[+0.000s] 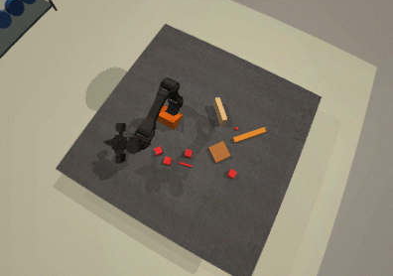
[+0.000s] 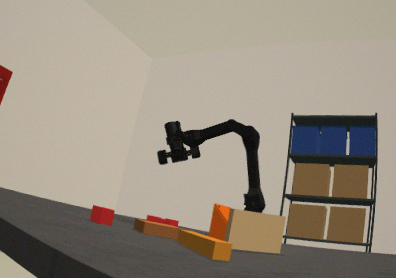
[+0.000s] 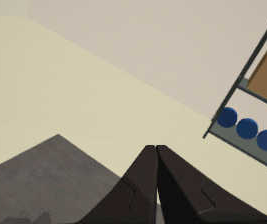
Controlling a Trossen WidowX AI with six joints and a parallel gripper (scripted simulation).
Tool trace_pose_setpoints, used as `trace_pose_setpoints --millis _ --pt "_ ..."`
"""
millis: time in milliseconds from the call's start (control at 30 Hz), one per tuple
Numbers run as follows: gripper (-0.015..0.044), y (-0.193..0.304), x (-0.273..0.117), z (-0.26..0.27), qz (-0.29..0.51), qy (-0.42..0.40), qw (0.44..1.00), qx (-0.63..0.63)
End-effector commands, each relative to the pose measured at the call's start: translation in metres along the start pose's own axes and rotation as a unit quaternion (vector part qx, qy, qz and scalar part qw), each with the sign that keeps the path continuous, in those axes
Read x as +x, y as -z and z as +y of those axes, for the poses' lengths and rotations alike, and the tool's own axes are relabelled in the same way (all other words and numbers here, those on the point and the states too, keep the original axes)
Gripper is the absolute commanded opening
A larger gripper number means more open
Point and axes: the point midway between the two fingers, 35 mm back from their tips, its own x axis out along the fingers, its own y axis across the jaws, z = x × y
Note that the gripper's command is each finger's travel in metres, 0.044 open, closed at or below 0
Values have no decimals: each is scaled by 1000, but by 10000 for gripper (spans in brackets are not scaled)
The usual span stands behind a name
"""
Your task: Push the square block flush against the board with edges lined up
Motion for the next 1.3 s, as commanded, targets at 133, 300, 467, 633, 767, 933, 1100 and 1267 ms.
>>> trace_pose_setpoints --millis 133,300,467,633,767,933,1100,1267 --pt "0 -16 -55 25 -32 -99 991 -87" --pt "0 -20 -94 39 -54 -159 975 -145" --pt "0 -20 -135 50 -77 -216 952 -204" --pt "0 -14 -177 59 -99 -270 921 -262" --pt "0 -7 -211 63 -117 -310 892 -308" --pt "0 7 -254 65 -139 -356 849 -364" --pt "0 24 -296 63 -159 -399 800 -418" --pt "0 45 -336 57 -178 -438 746 -470"
